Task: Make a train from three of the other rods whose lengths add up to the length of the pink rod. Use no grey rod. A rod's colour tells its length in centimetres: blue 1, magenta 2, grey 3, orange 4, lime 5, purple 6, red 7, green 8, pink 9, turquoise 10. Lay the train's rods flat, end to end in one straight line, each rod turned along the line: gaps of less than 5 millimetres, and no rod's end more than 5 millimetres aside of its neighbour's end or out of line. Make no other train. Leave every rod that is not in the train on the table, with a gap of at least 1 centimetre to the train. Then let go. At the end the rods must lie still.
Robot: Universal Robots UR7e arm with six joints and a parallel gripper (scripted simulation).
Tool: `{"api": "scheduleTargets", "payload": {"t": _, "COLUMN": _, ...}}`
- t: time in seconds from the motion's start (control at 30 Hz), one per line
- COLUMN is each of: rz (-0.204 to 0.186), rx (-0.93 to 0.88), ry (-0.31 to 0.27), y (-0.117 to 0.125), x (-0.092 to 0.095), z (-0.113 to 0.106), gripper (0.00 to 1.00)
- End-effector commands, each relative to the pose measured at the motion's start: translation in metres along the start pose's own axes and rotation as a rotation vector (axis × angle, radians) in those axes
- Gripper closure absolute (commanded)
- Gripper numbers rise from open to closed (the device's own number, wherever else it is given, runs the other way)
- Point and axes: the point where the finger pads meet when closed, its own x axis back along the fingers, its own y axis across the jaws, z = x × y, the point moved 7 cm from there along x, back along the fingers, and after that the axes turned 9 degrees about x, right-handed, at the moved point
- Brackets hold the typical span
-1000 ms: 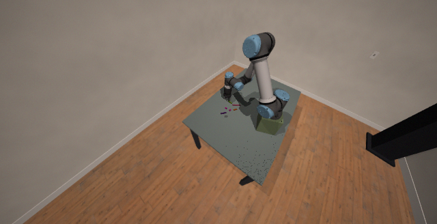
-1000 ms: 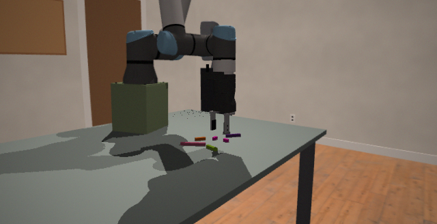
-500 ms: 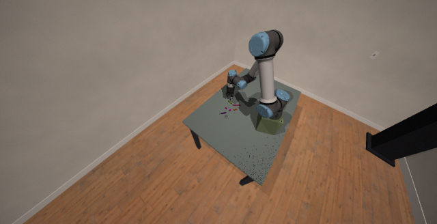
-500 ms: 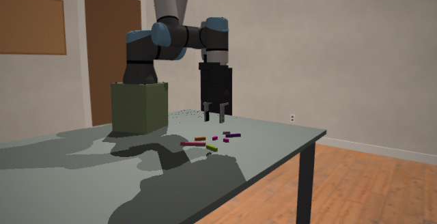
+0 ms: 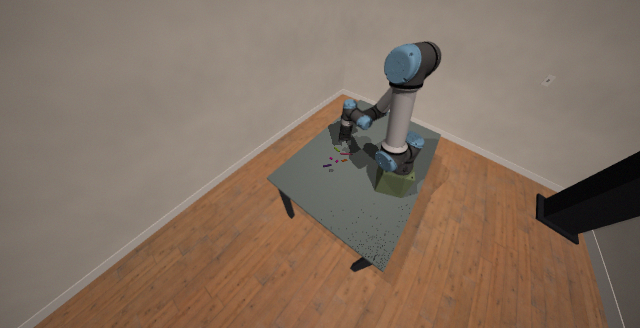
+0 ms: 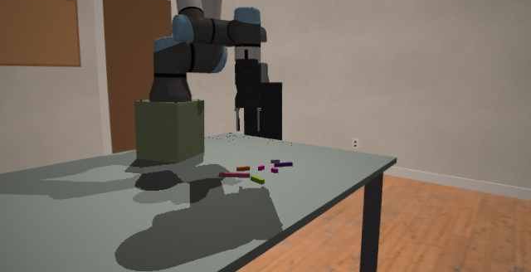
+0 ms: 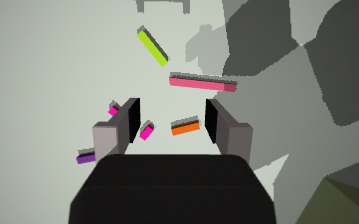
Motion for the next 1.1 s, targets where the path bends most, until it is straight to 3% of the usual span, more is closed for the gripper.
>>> {"api": "scheduleTargets", "payload": {"t": 0.0, "rz": 0.000, "rx": 0.056, "ry": 0.001, "y": 0.0031, "x": 0.0040, "z": -0.0053, "gripper": 0.00}}
{"api": "scheduleTargets", "payload": {"t": 1.07, "rz": 0.000, "rx": 0.083, "ry": 0.001, "y": 0.0046, "x": 0.0058, "z": -0.0081, "gripper": 0.00}}
